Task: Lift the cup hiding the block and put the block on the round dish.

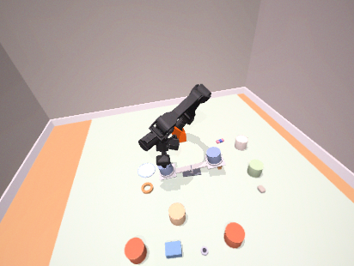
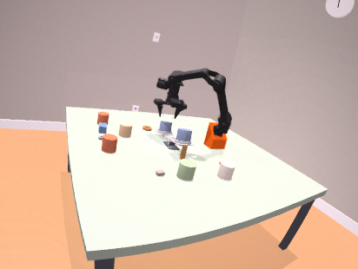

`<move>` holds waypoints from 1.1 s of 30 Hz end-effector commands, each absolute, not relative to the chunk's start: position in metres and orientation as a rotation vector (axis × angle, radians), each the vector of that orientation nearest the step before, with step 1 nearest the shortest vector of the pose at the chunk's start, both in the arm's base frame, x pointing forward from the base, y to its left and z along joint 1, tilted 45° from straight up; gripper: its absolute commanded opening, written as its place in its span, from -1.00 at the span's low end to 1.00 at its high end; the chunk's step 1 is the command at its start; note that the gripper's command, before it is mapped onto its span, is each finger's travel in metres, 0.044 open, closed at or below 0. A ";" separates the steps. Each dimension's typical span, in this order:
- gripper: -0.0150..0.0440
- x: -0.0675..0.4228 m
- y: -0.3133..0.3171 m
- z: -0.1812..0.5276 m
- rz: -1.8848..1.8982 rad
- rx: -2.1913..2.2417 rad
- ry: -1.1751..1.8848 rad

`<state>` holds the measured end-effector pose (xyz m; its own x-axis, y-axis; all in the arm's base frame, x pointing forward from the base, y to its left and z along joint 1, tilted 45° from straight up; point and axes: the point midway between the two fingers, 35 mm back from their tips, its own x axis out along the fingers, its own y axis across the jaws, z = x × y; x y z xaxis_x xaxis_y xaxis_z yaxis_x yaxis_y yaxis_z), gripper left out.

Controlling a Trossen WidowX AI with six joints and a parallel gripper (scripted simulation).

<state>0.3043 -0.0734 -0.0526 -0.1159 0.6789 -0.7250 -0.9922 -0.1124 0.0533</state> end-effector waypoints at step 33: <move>1.00 0.296 -0.034 -0.095 1.607 -0.629 0.652</move>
